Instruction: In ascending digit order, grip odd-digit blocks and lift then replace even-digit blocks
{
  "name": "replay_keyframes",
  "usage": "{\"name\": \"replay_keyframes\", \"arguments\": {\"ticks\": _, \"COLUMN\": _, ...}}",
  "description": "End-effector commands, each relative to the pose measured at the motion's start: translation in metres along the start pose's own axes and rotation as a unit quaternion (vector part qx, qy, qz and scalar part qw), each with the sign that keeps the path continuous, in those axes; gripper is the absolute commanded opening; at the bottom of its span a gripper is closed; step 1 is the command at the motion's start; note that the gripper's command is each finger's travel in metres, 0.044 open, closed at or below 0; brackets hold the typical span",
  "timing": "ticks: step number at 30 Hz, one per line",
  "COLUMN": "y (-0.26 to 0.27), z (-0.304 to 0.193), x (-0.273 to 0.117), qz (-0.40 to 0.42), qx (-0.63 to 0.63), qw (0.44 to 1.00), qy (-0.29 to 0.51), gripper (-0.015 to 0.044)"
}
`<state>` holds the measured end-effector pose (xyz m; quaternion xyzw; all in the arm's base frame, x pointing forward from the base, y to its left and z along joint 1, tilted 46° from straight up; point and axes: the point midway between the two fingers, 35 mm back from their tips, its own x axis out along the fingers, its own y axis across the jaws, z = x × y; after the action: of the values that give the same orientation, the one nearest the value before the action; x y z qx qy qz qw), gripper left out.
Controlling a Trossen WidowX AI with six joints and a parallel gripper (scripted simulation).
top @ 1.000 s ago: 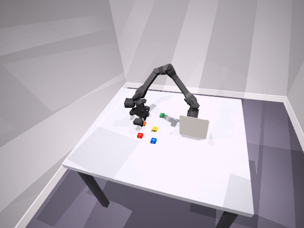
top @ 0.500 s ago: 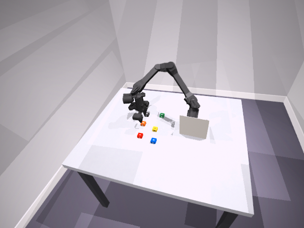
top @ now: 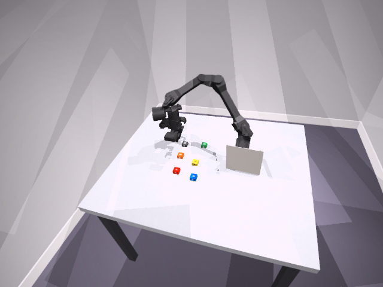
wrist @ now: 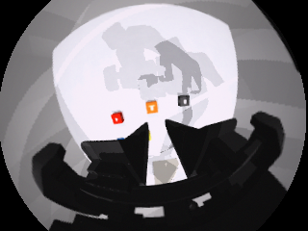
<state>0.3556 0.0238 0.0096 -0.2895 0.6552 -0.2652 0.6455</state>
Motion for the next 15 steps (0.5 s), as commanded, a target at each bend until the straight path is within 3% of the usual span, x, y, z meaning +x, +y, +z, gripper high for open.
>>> {"name": "replay_keyframes", "arguments": {"ticks": 1, "y": 0.004, "z": -0.007, "x": -0.001, "qz": 0.004, "qx": 0.002, "qw": 1.0, "qy": 0.002, "gripper": 0.012}}
{"name": "replay_keyframes", "arguments": {"ticks": 8, "y": 0.032, "z": -0.085, "x": -0.002, "qz": 0.006, "qx": 0.002, "qw": 1.0, "qy": 0.004, "gripper": 0.012}}
{"name": "replay_keyframes", "arguments": {"ticks": 12, "y": 0.034, "z": -0.094, "x": -0.001, "qz": 0.003, "qx": -0.001, "qw": 1.0, "qy": 0.003, "gripper": 0.012}}
{"name": "replay_keyframes", "arguments": {"ticks": 15, "y": 0.035, "z": -0.092, "x": 0.023, "qz": 0.005, "qx": -0.002, "qw": 1.0, "qy": 0.003, "gripper": 0.0199}}
